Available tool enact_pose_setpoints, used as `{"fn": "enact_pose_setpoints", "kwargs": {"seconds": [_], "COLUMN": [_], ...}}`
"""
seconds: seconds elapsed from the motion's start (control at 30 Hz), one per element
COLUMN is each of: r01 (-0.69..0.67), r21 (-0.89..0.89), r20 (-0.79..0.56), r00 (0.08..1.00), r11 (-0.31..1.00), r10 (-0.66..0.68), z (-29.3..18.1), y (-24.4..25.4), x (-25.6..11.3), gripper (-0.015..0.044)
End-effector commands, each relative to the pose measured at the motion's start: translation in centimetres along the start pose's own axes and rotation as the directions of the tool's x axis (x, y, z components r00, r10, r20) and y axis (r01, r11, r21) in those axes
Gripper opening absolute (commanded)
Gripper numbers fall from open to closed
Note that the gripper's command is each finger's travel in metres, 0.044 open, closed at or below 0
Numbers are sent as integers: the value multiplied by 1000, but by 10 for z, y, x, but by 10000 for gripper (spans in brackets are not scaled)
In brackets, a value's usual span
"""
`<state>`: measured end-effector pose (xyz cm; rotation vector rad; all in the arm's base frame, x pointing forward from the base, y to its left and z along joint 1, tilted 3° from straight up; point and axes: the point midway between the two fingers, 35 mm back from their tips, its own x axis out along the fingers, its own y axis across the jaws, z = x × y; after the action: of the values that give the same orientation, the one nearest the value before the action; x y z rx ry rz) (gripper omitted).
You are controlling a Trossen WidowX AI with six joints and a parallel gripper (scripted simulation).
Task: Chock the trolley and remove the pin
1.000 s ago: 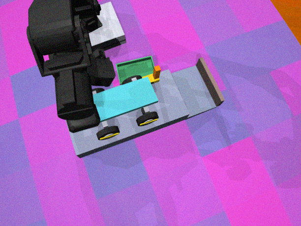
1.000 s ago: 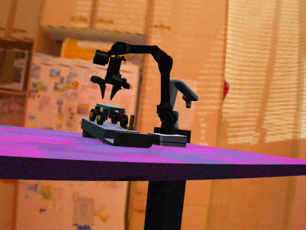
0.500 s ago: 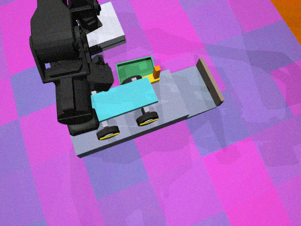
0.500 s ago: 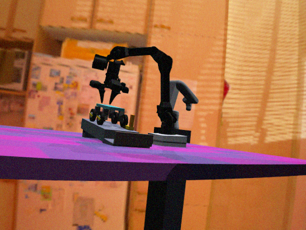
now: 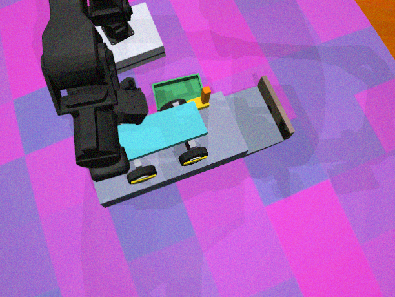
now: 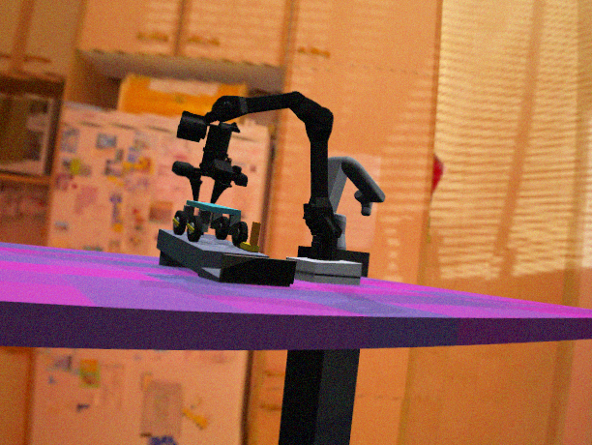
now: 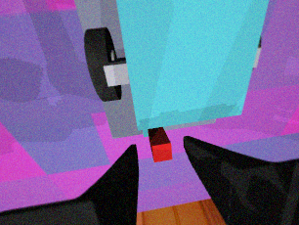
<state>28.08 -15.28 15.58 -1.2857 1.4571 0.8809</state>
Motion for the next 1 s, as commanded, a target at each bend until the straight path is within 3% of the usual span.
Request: {"fn": "enact_pose_setpoints", "kwargs": {"seconds": [0.0,0.6,0.8,0.97], "r01": [0,0,-2,-2], "r21": [-4,-4,0,0], "r20": [-1,-2,-3,-3], "r00": [1000,1000,1000,1000], "r11": [1000,1000,1000,1000], "r10": [0,0,2,2], "z": [0,0,-1,-1], "y": [0,0,0,0], "x": [7,30,27,27], "gripper": [190,190,32,0]}}
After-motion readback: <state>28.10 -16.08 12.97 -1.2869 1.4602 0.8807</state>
